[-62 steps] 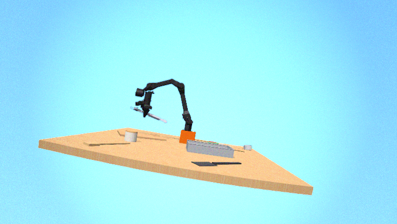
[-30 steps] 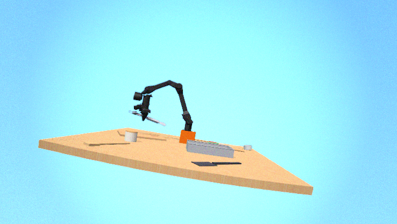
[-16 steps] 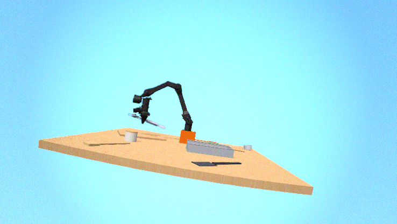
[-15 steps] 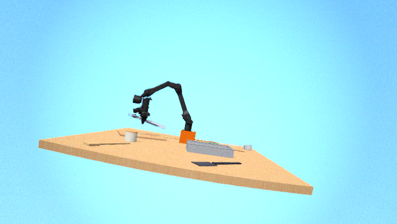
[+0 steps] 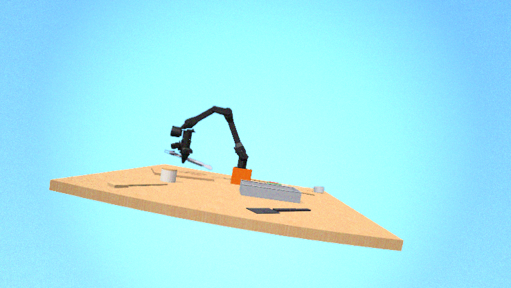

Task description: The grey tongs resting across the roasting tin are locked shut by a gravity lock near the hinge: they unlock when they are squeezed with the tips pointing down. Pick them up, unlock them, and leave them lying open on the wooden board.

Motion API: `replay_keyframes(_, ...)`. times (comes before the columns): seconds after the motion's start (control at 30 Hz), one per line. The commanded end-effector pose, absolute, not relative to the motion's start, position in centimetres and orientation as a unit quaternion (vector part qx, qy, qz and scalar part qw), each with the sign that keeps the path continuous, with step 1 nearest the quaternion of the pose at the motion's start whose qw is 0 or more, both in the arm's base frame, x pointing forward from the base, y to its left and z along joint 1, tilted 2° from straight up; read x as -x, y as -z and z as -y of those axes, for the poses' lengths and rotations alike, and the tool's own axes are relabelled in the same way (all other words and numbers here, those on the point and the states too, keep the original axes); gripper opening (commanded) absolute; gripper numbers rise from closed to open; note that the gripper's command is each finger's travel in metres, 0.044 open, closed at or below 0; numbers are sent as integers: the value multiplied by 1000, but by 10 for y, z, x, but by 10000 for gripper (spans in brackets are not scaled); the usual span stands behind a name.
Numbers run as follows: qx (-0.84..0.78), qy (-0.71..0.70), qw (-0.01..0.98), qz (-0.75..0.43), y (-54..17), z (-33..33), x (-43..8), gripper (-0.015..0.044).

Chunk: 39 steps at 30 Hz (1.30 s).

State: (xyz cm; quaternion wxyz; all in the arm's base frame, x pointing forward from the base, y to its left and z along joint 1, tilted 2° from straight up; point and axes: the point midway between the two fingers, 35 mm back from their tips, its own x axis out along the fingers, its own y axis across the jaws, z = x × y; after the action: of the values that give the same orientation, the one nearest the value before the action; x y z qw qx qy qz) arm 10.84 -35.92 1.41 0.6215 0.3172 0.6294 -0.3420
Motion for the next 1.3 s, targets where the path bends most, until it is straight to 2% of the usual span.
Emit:
replay_keyframes(0.0, -314, 342, 622, -631, -9, 359, -107, -150)
replay_keyframes(0.67, -315, 341, 622, -631, 17, 356, -105, -150)
replay_keyframes(1.27, -318, 341, 621, -630, 17, 355, -106, 323)
